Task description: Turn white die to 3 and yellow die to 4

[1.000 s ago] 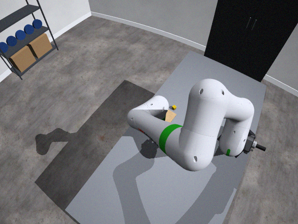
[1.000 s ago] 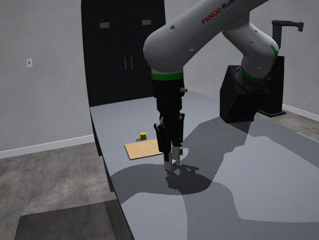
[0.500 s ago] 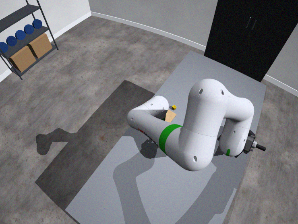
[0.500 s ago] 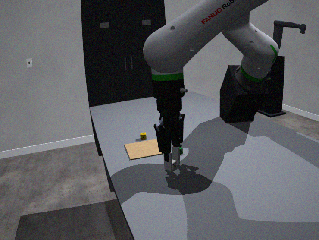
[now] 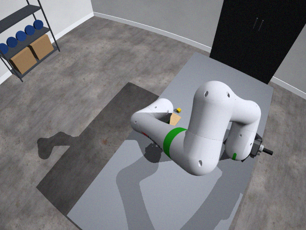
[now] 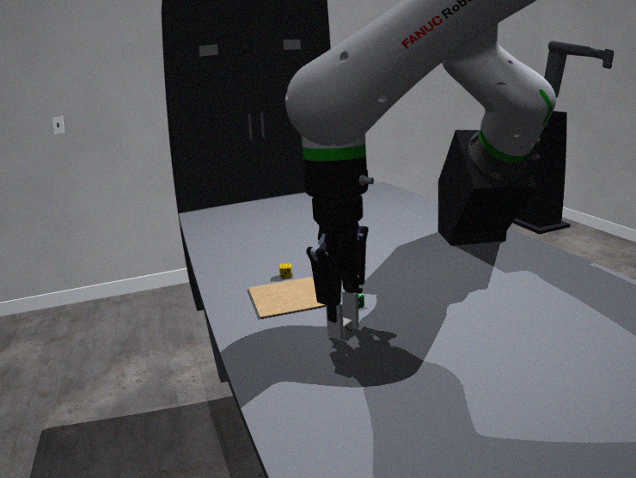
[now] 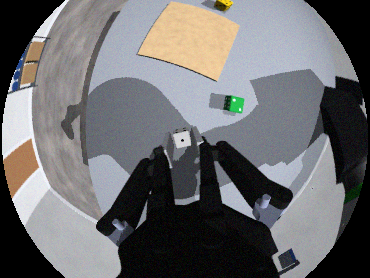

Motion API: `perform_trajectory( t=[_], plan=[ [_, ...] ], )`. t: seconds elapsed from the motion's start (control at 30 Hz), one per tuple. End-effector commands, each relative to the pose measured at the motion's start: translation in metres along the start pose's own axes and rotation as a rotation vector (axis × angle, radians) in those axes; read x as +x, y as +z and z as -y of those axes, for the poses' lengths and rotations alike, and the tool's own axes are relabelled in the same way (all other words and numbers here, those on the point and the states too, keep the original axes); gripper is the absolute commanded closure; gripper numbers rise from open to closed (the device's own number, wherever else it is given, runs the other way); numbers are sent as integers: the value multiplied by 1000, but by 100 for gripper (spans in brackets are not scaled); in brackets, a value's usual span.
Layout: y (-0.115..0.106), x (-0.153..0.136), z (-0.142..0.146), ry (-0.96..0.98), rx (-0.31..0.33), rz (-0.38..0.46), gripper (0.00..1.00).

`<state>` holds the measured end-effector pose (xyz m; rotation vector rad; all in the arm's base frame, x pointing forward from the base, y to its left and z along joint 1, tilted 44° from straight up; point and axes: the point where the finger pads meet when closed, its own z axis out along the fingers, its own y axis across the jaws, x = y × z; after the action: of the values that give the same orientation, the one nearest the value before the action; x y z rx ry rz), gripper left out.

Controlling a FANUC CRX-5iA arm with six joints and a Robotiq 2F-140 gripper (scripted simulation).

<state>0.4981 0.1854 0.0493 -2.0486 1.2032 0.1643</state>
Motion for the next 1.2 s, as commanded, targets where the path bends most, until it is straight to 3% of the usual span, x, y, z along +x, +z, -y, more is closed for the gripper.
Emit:
perform_trajectory(
  t=[0.0,0.2,0.23,1.17],
  plan=[
    [0,0,0,0,0,0,75],
    [0,0,0,0,0,0,75],
    [0,0,0,0,0,0,87],
    [0,0,0,0,0,0,87]
  ],
)
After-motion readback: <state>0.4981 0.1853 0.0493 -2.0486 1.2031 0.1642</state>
